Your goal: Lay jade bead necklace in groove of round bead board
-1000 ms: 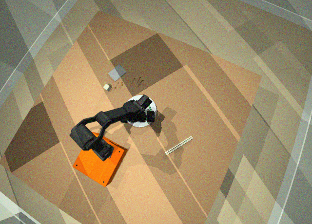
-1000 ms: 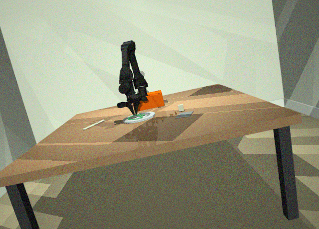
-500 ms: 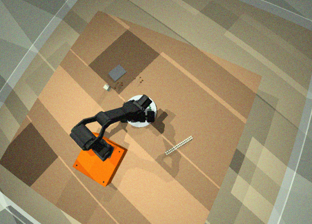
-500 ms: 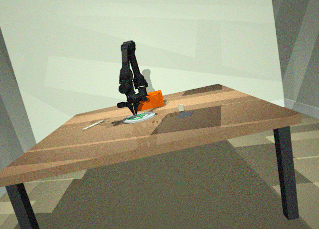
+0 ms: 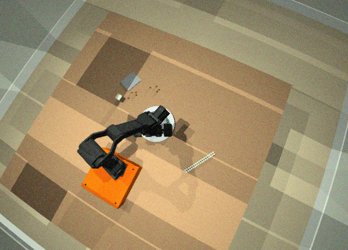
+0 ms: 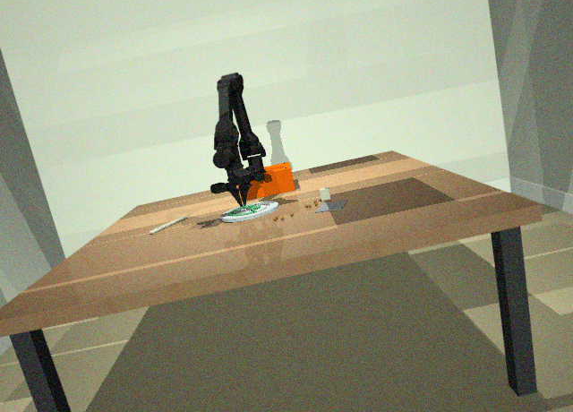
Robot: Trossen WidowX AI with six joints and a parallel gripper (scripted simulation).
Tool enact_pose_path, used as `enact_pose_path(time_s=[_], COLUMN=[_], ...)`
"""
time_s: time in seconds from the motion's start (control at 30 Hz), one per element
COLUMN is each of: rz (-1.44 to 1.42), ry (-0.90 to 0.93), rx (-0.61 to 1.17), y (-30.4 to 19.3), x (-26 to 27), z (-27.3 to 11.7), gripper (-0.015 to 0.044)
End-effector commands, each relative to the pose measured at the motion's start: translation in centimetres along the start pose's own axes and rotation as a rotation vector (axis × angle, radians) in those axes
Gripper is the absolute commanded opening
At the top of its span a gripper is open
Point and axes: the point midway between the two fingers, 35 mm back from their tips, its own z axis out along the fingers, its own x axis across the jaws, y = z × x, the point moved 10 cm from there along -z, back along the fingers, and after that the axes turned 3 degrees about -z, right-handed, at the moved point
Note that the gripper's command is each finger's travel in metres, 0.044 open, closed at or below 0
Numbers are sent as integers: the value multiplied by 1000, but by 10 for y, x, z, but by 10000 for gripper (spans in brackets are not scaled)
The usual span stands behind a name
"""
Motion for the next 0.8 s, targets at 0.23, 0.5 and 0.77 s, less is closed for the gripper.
enact_pose_path(time_s=[0.23,0.5,0.77], rz=[5,5,0], ry=[-3,-3,-8], rx=[-7,-7,-13], y=[-8,-9,-9], x=[11,12,12], z=[-3,3,2], gripper=[0,0,105])
